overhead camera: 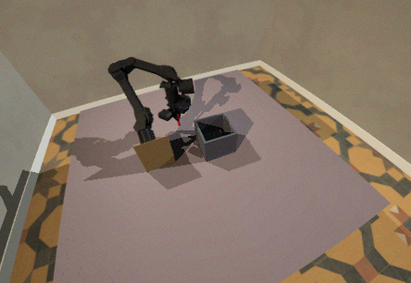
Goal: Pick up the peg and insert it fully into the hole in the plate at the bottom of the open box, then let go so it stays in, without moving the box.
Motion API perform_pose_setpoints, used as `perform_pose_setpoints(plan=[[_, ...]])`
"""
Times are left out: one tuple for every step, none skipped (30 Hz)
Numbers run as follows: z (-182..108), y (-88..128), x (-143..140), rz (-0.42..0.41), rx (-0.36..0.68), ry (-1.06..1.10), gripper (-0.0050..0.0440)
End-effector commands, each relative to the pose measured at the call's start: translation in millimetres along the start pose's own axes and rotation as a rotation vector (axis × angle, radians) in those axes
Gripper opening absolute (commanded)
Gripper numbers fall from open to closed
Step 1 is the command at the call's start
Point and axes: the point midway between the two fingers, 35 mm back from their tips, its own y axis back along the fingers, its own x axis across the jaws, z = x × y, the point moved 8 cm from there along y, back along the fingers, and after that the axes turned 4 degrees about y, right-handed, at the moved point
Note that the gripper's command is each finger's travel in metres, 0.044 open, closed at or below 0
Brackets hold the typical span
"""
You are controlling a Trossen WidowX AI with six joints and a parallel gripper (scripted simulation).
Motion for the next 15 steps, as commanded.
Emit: perform_pose_setpoints(plan=[[-0.3,-0.9,-0.1,-0.002,0.003,0.0,0.0],[0.2,-0.4,0.1,-0.002,0.002,0.001,0.0],[0.7,0.2,0.5,-0.001,0.001,0.002,0.0],[0.7,0.2,0.5,-0.001,0.001,0.002,0.0],[0.7,0.2,0.5,-0.001,0.001,0.002,0.0],[1.4,1.0,0.8,-0.001,0.0,0.003,0.0],[2.1,1.8,1.2,0.0,-0.002,0.005,0.0],[3.0,2.8,1.7,0.0,-0.003,0.006,0.0],[3.9,3.8,2.2,0.001,-0.005,0.008,0.0],[4.9,5.0,2.7,0.001,-0.006,0.01,0.0],[6.0,6.2,3.3,0.002,-0.008,0.013,0.0],[7.2,7.6,3.9,0.003,-0.01,0.015,0.0],[8.6,9.1,4.6,0.004,-0.013,0.018,0.0],[10.0,10.7,5.2,0.004,-0.015,0.021,0.0],[11.5,12.4,5.9,0.005,-0.017,0.024,0.0]])
